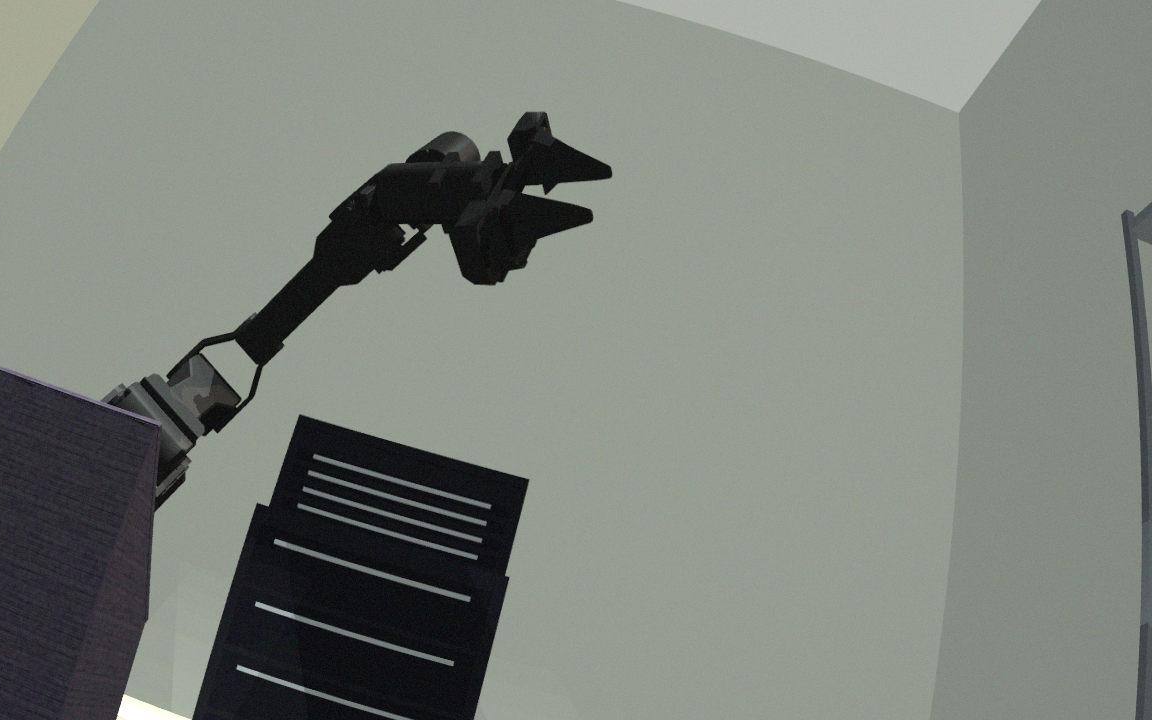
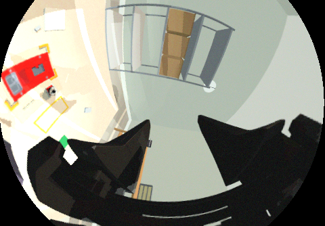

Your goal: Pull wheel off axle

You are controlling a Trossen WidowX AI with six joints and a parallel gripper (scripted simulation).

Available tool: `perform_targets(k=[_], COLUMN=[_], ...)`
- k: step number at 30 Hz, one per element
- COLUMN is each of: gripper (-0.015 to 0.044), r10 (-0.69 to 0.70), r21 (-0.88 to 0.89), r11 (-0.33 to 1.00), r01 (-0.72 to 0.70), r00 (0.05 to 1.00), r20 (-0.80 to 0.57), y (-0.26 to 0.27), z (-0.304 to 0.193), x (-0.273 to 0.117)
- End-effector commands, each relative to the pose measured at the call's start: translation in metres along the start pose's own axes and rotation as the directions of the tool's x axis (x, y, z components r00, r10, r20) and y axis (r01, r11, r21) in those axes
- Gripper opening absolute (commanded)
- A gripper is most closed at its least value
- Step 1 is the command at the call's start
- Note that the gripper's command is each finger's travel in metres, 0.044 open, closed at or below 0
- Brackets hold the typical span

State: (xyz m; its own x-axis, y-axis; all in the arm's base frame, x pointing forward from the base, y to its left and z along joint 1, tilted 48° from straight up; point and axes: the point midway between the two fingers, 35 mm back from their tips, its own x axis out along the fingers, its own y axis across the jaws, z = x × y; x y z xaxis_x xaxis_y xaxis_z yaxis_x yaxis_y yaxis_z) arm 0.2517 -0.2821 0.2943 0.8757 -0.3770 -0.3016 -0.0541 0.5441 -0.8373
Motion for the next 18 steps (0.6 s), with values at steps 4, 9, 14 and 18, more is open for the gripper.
perform_targets(k=[4,9,14,18], gripper=[0.03,0.03,0.03,0.03], r10=[0.362,0.529,0.668,0.762], r21=[0.624,0.851,0.96,0.973], r11=[0.7,0.357,0.018,-0.206], r01=[-0.348,-0.386,-0.28,-0.102], r00=[0.926,0.834,0.718,0.607], r20=[0.111,0.156,0.197,0.225], y=[0.083,0.131,0.179,0.218], z=[0.01,0.017,0.025,0.032], x=[0.071,0.097,0.115,0.125])
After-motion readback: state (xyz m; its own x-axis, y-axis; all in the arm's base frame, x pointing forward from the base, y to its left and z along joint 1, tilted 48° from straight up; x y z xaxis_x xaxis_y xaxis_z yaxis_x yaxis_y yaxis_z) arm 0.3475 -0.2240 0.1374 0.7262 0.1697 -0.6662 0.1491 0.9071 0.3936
